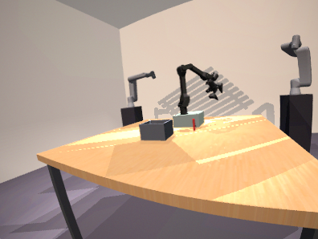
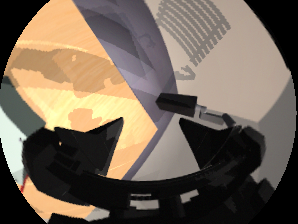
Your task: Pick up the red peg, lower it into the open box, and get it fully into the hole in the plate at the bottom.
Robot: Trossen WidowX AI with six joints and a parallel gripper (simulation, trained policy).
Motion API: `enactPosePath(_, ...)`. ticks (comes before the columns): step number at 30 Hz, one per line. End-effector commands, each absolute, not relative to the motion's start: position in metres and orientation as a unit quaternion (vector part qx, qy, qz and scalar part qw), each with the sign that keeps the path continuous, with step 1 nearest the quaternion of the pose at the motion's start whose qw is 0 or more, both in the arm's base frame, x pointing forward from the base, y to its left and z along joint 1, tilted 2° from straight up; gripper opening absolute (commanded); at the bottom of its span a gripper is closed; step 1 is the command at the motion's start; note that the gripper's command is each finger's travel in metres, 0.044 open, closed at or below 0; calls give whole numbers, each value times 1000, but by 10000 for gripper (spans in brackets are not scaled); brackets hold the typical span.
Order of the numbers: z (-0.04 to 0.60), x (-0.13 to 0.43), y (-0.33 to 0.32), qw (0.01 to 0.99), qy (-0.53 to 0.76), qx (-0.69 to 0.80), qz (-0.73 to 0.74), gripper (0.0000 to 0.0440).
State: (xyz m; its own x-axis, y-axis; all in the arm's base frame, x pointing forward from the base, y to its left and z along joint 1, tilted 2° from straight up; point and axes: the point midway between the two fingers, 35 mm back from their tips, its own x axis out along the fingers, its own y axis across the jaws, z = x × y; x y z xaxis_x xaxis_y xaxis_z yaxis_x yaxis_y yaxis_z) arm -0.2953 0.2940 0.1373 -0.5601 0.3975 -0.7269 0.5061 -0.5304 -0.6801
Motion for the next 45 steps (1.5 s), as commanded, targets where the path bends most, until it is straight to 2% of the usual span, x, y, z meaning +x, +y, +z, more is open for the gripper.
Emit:
enactPosePath(1, 147, -279, 310, -5, 450, 482, -751, 440)
enactPosePath(23, 191, -145, 380, -275, 186, 523, -785, 440)
enactPosePath(45, 231, -1, 387, -530, -78, 449, -715, 440)
